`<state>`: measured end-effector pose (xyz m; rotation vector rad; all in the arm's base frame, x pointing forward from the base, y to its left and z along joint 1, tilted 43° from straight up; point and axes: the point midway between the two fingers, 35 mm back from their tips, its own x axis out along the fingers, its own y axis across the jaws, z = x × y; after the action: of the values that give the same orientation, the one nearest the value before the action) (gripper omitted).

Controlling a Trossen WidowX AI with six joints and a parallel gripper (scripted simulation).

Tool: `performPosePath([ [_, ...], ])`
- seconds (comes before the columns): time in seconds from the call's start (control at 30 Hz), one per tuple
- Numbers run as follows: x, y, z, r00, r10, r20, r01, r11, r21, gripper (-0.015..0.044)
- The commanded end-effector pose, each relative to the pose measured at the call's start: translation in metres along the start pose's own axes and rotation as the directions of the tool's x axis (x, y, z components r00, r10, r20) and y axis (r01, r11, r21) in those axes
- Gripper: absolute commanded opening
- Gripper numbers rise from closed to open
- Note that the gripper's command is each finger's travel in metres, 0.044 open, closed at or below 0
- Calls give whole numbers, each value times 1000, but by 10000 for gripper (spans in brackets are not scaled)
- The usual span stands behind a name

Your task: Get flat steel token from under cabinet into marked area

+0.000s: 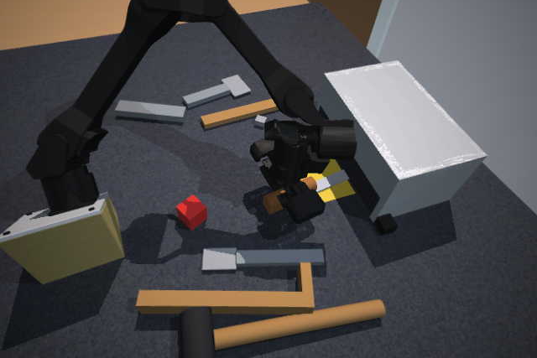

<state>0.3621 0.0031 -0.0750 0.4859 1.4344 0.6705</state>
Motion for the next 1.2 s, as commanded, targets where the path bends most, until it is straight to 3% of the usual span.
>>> performPosePath([
  [0.0, 1, 0, -7, 1000, 0, -5, 0, 1000, 2, 0],
  [1.17, 1, -1, -46, 1000, 0, -7, 0, 1000, 3, 0],
])
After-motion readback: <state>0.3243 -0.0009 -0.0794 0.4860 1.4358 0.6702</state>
